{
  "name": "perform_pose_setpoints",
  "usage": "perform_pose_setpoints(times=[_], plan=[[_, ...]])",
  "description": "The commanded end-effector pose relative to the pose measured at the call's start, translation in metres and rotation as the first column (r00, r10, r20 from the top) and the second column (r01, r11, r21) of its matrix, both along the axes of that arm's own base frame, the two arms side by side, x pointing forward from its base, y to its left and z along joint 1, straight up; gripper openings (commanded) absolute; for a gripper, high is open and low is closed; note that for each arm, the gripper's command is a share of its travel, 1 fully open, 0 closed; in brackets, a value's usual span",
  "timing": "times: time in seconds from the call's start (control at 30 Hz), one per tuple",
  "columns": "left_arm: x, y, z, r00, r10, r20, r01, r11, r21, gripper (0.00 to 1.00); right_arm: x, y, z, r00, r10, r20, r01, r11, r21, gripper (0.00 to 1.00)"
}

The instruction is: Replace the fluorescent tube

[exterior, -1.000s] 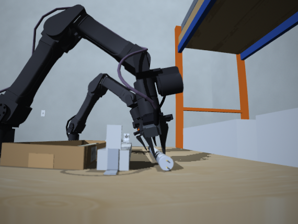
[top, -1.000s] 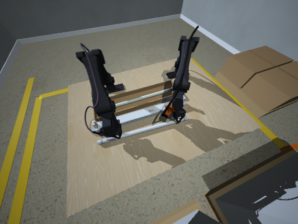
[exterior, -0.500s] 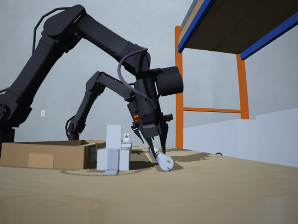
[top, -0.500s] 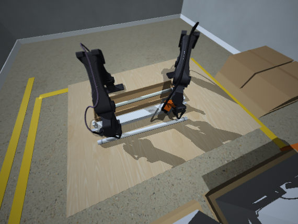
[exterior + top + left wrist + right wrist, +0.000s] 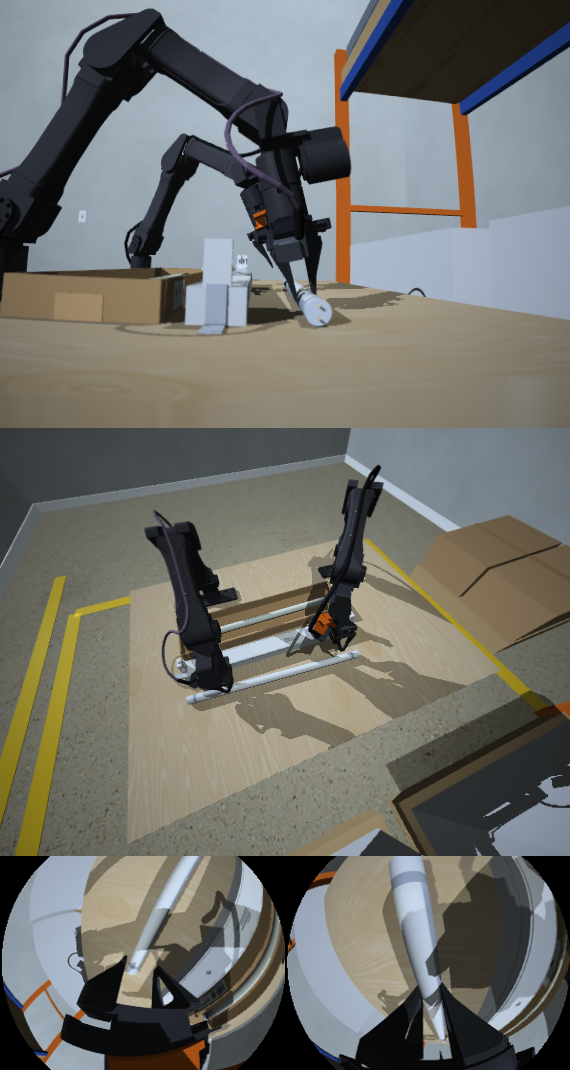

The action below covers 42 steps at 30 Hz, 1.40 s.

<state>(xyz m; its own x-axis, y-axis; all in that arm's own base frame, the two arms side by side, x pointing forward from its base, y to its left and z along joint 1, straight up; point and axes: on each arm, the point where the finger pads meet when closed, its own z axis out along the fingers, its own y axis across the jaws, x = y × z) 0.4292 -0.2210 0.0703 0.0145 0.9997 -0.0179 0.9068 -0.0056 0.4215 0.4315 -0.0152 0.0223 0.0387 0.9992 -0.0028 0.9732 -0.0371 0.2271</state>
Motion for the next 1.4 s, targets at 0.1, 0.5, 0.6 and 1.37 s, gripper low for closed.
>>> perform_pose_setpoints(times=[0.1, 0.5, 0.6, 1.37], plan=[[0.008, -0.003, 0.019, 0.999, 0.012, 0.037, -0.011, 0.999, -0.031, 0.49, 0.0, 0.0, 0.005, 1.0, 0.008, 0.007, -0.008, 1.0, -0.017, 0.11], [0.007, -0.003, 0.011, 1.0, 0.011, 0.02, -0.011, 1.0, -0.02, 0.49, 0.0, 0.0, 0.005, 1.0, 0.008, 0.007, -0.008, 1.0, -0.017, 0.11], [0.007, -0.003, 0.009, 1.0, 0.011, 0.017, -0.01, 1.0, -0.018, 0.49, 0.0, 0.0, 0.005, 1.0, 0.008, 0.007, -0.008, 1.0, -0.017, 0.11], [0.0, -0.045, 0.002, 0.996, 0.006, -0.083, -0.006, 1.0, 0.007, 0.49, 0.0, 0.0, 0.005, 1.0, 0.008, 0.007, -0.008, 1.0, -0.017, 0.11]])
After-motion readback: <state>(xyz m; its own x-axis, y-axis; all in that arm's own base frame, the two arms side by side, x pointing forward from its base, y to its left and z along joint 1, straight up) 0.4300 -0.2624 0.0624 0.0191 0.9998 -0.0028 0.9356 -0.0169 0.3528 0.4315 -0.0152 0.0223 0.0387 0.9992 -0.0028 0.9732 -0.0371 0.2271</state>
